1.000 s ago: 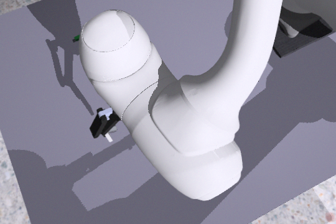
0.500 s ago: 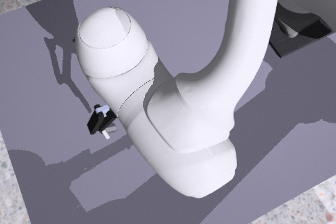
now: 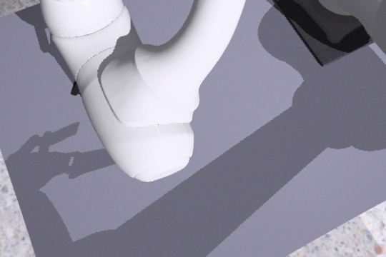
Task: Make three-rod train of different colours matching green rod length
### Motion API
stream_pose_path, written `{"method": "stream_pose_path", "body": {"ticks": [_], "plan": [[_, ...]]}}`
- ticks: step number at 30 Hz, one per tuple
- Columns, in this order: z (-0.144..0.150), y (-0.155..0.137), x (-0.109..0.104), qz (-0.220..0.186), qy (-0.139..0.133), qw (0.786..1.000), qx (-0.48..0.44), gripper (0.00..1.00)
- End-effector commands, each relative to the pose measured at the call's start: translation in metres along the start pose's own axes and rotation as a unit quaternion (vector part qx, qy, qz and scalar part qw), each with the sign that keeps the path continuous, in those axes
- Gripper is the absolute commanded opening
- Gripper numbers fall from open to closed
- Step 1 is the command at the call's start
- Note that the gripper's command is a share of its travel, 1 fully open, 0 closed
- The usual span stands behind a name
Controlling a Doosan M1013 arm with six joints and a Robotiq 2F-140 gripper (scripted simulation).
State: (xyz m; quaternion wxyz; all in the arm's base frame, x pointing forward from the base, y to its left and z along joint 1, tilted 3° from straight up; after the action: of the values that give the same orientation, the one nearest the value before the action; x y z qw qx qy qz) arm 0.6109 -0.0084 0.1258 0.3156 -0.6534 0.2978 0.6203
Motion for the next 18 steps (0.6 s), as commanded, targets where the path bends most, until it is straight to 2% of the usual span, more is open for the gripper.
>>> {"method": "stream_pose_path", "body": {"ticks": [1,7,13,15,16,18], "plan": [[-0.021,0.013,0.0,0.002,0.003,0.996,0.084,1.0],[-0.054,0.037,-0.001,0.002,0.003,0.978,0.209,1.0],[-0.084,0.063,-0.001,0.001,0.003,0.944,0.33,1.0],[-0.084,0.063,-0.001,0.001,0.003,0.944,0.33,1.0],[-0.095,0.072,-0.001,0.001,0.003,0.928,0.372,1.0],[-0.105,0.082,-0.001,0.001,0.003,0.911,0.413,1.0]]}}
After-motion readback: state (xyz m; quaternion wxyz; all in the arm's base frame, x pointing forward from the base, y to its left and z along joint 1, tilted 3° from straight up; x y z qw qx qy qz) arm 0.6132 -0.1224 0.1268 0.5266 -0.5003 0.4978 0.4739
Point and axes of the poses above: the point where the finger pads meet when closed, its own x axis out along the fingers, its own z axis across the jaws, y = z × x, the point moved 3 cm from there along -x, back along the fingers, and after that the axes turned 10 degrees about x, right-handed, at the moved point
